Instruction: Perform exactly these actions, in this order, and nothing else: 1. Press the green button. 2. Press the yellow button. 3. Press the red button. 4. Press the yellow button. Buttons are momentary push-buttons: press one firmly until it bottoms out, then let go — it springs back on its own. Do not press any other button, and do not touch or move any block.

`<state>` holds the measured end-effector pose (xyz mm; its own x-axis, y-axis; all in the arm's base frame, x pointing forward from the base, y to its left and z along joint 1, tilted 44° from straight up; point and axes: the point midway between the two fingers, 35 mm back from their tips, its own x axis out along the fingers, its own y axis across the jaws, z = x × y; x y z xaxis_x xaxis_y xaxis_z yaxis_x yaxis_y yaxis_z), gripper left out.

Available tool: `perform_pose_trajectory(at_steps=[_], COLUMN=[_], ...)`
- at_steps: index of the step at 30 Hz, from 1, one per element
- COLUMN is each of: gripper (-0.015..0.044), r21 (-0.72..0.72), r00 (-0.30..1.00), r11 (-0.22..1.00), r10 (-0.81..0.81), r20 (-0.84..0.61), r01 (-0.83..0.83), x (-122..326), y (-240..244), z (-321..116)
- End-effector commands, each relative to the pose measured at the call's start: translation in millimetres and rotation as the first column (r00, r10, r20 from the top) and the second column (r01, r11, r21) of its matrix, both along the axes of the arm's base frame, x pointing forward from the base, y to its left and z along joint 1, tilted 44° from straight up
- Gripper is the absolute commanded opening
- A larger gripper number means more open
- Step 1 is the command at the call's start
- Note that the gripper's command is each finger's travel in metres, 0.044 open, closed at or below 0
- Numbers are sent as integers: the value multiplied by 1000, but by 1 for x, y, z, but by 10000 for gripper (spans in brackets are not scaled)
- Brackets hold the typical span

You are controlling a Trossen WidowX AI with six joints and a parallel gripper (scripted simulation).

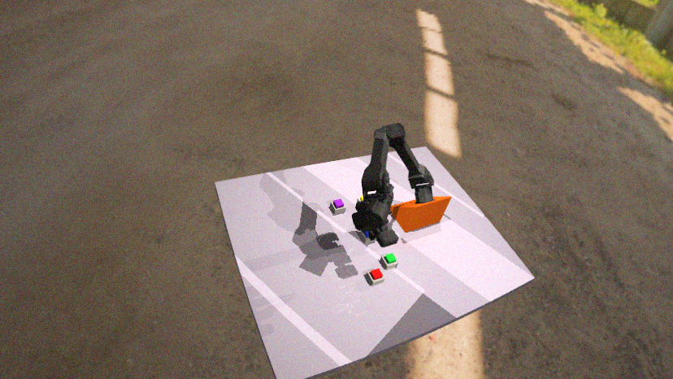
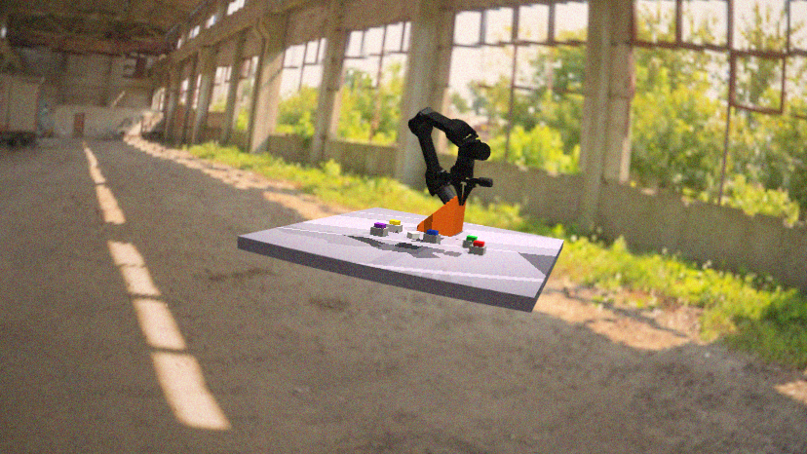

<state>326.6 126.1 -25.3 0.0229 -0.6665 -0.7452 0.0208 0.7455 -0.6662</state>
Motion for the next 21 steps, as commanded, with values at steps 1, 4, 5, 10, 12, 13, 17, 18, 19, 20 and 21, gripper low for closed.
perform_pose_trajectory(at_steps=[1, 4, 5, 10, 12, 13, 17, 18, 19, 20, 21], gripper=[20, 20, 20, 20, 20, 20, 20, 20, 20, 20, 20], r21=[-12, -18, -19, -19, -19, -19, -22, -22, -22, -22, -22], r00=[1000, 1000, 1000, 1000, 1000, 1000, 1000, 1000, 1000, 1000, 1000], r11=[1000, 1000, 1000, 1000, 1000, 1000, 1000, 1000, 1000, 1000, 1000], r10=[-18, -21, -22, -22, -22, -22, -22, -22, -22, -22, -22], r20=[8, 11, 11, 11, 11, 11, 12, 12, 12, 12, 12], r01=[18, 22, 22, 22, 22, 22, 22, 22, 22, 22, 22], x=[-4, -8, -8, -8, -8, -7, -6, -7, -7, -7, -7], y=[32, 40, 41, 41, 39, 34, 0, -2, -2, -2, -2], z=[-48, -64, -65, -65, -67, -73, -108, -110, -110, -110, -110])
